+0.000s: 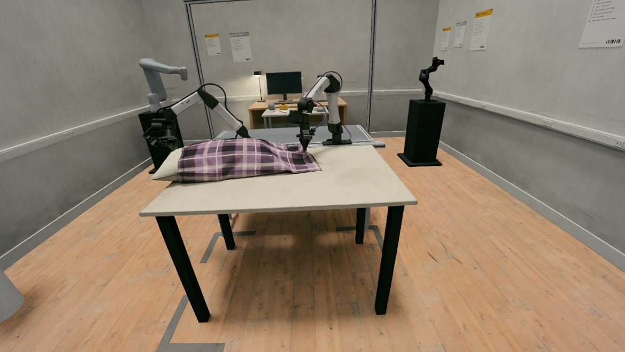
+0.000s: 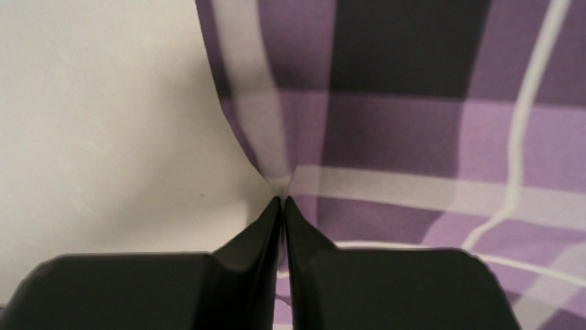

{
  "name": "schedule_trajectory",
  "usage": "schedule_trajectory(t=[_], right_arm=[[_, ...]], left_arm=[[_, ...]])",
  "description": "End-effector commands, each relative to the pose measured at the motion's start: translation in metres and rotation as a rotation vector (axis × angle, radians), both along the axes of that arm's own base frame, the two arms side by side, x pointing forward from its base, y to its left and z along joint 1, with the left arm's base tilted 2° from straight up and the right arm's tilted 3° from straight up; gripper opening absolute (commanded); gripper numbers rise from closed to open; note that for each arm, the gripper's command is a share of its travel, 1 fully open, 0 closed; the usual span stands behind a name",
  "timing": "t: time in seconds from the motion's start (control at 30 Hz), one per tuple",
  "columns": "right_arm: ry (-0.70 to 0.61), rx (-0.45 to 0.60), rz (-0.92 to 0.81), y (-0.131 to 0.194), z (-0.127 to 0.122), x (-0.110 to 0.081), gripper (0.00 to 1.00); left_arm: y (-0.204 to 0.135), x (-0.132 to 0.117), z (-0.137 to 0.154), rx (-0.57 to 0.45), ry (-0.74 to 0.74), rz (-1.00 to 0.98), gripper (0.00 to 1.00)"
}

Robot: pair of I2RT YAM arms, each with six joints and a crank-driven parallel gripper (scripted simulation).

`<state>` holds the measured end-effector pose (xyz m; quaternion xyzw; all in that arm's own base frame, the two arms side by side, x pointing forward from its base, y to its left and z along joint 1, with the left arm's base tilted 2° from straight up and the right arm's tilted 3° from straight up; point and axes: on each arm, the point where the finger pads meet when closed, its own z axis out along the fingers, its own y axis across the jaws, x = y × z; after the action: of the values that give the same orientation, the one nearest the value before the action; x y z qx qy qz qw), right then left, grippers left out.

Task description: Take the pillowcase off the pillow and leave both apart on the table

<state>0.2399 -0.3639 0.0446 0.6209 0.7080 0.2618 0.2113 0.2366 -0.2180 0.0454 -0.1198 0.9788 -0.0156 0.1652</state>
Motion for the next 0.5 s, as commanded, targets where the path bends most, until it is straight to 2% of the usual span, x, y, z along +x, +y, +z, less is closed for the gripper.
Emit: schedule_trajectory(t=[0.0,0.47], right_arm=[[0.013,0.019,0.023,0.011,-0.004,0.002,0.01],[0.013,0.019,0.023,0.011,-0.004,0.002,0.01]], left_arm=[[-0.002,0.011,0.023,-0.027,-0.047,0.008,0.01],[-0.003,0.012,0.037,-0.035,-0.054,0.008,0.01]])
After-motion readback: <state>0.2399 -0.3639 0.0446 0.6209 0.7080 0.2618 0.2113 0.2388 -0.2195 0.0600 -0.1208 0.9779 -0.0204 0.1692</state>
